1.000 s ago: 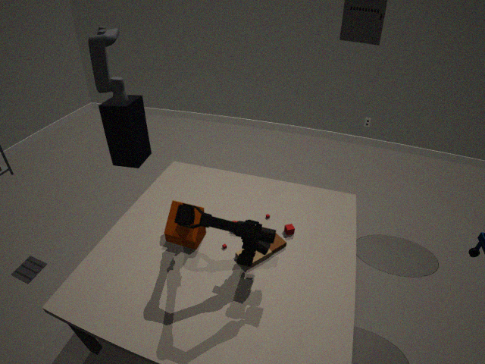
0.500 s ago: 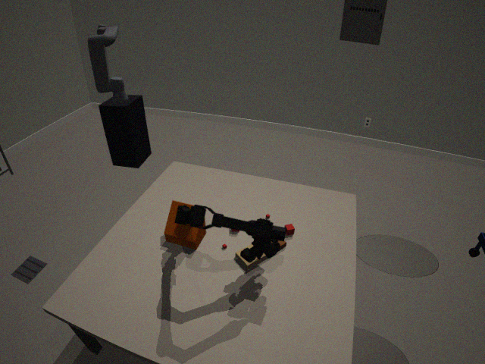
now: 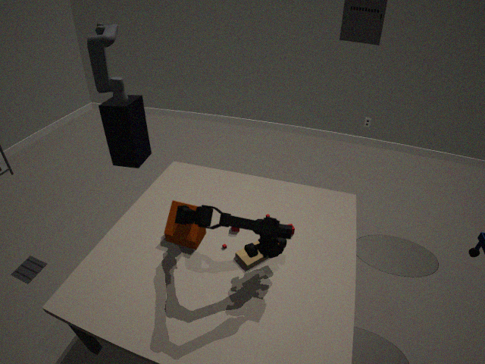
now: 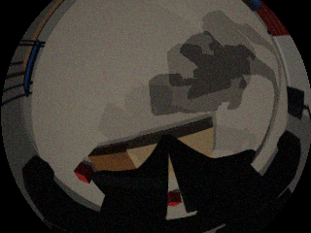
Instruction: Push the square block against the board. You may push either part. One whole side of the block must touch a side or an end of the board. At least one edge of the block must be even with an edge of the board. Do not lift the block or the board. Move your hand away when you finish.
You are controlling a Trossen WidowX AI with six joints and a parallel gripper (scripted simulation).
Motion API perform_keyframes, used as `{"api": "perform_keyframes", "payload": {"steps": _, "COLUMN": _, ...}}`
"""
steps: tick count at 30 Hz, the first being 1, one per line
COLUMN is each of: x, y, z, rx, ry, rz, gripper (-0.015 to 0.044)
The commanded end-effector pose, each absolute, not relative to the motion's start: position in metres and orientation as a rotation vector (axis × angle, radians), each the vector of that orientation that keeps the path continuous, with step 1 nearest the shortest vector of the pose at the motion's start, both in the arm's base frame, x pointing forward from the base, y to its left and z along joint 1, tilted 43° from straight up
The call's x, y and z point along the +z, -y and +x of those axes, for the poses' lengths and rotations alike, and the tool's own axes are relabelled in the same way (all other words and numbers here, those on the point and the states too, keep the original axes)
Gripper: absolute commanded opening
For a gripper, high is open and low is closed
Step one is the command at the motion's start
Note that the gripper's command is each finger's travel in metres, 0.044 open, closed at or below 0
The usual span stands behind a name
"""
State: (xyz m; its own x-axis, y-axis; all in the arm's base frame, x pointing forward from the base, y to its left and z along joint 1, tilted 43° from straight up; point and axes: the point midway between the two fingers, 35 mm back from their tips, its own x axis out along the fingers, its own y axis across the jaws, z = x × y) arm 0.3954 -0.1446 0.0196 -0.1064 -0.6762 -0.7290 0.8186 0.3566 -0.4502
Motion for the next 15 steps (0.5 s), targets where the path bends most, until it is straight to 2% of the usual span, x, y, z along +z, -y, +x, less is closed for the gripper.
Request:
{"api": "perform_keyframes", "payload": {"steps": 1, "x": 0.012, "y": 0.152, "z": 0.398, "rx": -1.279, "ry": -1.082, "rz": 0.18, "gripper": 0.0}}
{"api": "perform_keyframes", "payload": {"steps": 5, "x": -0.018, "y": 0.182, "z": 0.393, "rx": -1.281, "ry": -1.081, "rz": 0.178, "gripper": 0.0}}
{"api": "perform_keyframes", "payload": {"steps": 15, "x": -0.02, "y": 0.179, "z": 0.391, "rx": -1.281, "ry": -1.081, "rz": 0.178, "gripper": 0.0}}
